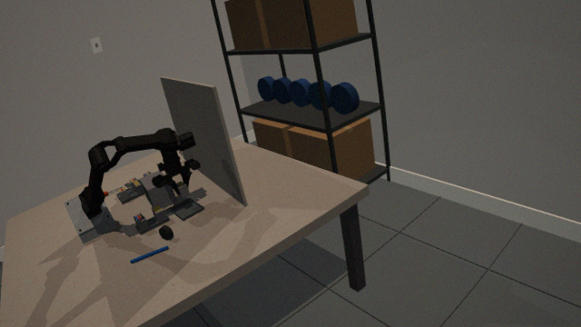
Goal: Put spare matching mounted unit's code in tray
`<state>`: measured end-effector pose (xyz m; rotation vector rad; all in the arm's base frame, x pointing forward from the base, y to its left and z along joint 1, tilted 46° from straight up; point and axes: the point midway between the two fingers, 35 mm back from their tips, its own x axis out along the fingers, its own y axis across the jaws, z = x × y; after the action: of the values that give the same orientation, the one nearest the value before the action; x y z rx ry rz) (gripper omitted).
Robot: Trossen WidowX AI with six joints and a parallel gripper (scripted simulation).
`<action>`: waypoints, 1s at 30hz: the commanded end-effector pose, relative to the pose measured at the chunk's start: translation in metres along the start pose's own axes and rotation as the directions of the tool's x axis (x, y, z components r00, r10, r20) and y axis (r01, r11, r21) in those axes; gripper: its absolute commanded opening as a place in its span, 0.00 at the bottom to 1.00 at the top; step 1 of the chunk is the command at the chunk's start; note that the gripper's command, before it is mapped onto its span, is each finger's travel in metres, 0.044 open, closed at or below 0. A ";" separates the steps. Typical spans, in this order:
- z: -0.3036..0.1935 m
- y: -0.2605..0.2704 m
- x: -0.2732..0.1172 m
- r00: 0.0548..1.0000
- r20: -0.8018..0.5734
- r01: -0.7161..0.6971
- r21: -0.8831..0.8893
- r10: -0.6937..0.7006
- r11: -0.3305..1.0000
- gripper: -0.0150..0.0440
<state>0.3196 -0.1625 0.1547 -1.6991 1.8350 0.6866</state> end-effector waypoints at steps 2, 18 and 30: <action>0.001 0.000 0.004 1.000 0.006 0.001 -0.006 -0.001 1.000 0.25; 0.000 0.002 0.018 1.000 0.006 0.000 -0.005 0.000 1.000 0.25; 0.000 0.003 0.028 1.000 0.005 -0.001 -0.005 0.001 1.000 0.25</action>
<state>0.3150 -0.1816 0.1380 -1.6962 1.8381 0.6857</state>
